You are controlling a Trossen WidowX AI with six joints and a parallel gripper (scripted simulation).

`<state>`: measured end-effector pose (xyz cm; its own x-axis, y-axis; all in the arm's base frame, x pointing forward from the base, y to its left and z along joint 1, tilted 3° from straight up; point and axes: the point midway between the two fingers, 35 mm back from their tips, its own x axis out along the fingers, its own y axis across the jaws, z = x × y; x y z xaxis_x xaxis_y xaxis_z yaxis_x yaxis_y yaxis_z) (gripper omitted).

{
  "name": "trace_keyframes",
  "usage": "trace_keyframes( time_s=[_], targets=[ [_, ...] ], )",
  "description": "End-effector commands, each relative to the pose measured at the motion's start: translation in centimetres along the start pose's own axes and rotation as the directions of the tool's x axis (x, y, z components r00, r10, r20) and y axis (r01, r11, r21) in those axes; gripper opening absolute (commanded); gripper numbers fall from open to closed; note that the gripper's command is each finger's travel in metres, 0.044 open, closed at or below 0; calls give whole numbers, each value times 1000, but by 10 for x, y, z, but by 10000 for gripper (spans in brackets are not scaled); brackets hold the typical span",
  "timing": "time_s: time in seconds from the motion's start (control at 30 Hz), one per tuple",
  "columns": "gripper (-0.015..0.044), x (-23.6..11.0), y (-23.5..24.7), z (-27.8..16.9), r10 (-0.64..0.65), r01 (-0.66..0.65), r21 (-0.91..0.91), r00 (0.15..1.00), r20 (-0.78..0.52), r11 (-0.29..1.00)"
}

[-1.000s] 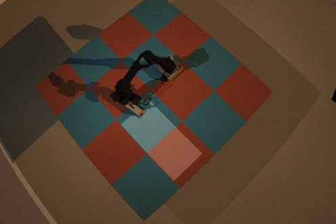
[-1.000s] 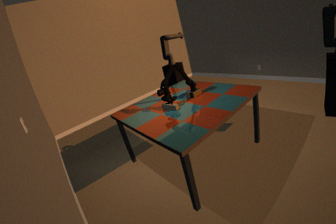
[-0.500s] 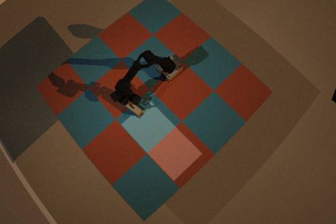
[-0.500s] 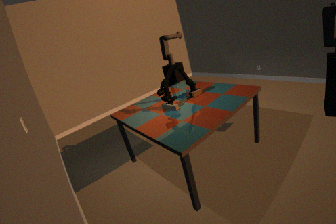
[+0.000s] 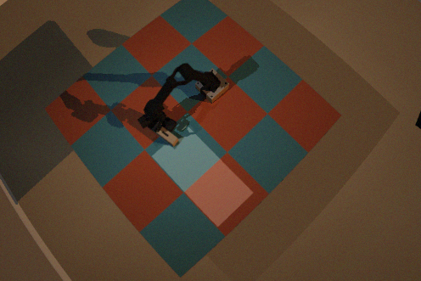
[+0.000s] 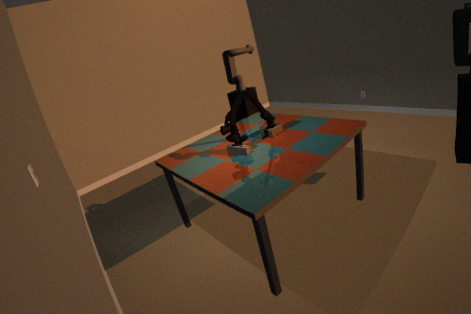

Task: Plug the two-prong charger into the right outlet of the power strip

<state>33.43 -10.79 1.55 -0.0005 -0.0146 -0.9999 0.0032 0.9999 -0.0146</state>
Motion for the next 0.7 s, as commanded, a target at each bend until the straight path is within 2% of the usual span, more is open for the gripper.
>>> trace_keyframes(
  time_s=[0.0, 0.67],
  targets=[
    [0, -2, -2, 7, -7, 7, 6, 1000, 17, 1000],
    [0, -6, -2, 14, -7, 7, 6, 1000, 17, 1000]
  ],
)
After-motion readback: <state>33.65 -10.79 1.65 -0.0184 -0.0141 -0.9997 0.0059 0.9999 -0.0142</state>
